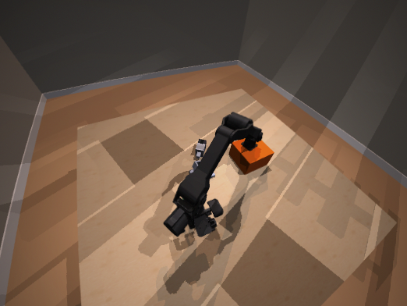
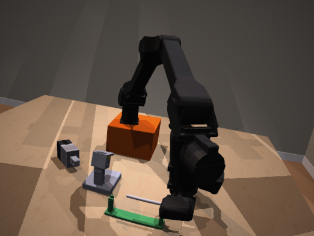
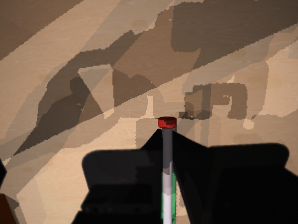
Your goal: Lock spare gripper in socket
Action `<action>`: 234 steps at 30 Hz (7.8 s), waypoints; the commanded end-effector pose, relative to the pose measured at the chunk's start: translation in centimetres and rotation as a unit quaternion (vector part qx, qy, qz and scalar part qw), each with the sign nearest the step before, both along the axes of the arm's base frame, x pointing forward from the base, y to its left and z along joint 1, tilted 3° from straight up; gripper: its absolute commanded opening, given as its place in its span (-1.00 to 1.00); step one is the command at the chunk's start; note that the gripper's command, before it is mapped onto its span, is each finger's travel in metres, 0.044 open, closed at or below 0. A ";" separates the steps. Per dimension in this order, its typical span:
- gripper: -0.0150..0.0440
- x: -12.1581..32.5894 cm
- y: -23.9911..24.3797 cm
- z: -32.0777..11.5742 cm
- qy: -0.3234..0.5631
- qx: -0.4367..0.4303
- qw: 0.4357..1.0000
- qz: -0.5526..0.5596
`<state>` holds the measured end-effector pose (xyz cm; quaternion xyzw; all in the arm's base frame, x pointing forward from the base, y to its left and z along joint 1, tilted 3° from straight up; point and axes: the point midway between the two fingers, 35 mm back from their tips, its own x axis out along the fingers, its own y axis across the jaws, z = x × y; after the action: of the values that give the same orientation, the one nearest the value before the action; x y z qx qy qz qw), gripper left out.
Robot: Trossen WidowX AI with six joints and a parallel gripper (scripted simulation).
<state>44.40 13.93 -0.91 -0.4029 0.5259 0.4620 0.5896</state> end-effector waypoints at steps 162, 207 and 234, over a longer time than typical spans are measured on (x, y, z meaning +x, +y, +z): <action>-0.49 -2.0 -6.4 0.0 -0.024 -0.028 0.999 -0.002; -0.49 -3.1 -12.1 1.5 -0.016 -0.032 0.999 0.002; -0.49 -3.0 -12.2 -1.8 -0.009 -0.033 0.999 0.003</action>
<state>41.30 1.74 -2.08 -0.4271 0.5349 0.4416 0.5801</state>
